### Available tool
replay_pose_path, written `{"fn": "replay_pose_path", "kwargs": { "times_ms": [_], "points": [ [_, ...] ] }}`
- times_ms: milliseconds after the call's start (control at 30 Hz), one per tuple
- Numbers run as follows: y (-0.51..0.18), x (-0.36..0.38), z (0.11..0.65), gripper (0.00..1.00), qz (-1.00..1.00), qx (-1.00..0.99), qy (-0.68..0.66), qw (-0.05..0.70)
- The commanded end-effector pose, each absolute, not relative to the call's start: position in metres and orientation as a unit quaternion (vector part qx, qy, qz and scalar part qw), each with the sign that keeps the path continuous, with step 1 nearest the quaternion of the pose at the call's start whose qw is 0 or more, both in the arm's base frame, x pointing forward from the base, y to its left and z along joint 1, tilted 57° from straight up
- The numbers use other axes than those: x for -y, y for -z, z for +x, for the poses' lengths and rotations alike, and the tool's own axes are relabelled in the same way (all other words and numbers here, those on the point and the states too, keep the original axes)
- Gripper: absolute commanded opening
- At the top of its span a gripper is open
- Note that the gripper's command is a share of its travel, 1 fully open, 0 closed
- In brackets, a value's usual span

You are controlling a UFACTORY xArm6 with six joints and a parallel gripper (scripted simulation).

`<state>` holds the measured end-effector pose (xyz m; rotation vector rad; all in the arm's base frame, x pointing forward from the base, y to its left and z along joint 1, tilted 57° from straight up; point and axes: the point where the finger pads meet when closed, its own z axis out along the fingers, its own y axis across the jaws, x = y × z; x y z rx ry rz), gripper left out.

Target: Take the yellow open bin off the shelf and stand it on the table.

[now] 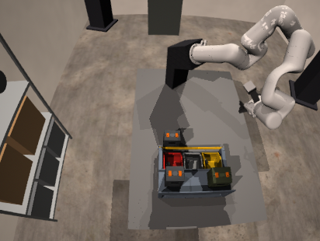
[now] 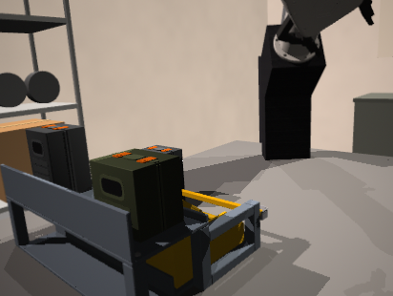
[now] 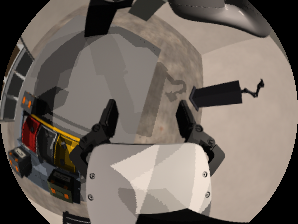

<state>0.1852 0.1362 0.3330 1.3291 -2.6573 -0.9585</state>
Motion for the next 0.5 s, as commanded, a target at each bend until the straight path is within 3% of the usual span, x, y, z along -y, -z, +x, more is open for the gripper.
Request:
{"fn": "replay_pose_path", "kwargs": {
  "times_ms": [0, 167, 467],
  "points": [
    [-0.333, -0.135, 0.186, 1.0, 0.425, 0.852, 0.307, 0.007],
    [-0.306, -0.098, 0.203, 1.0, 0.34, 0.882, 0.314, -0.084],
    [-0.306, -0.098, 0.203, 1.0, 0.34, 0.882, 0.314, -0.084]
  ]
}}
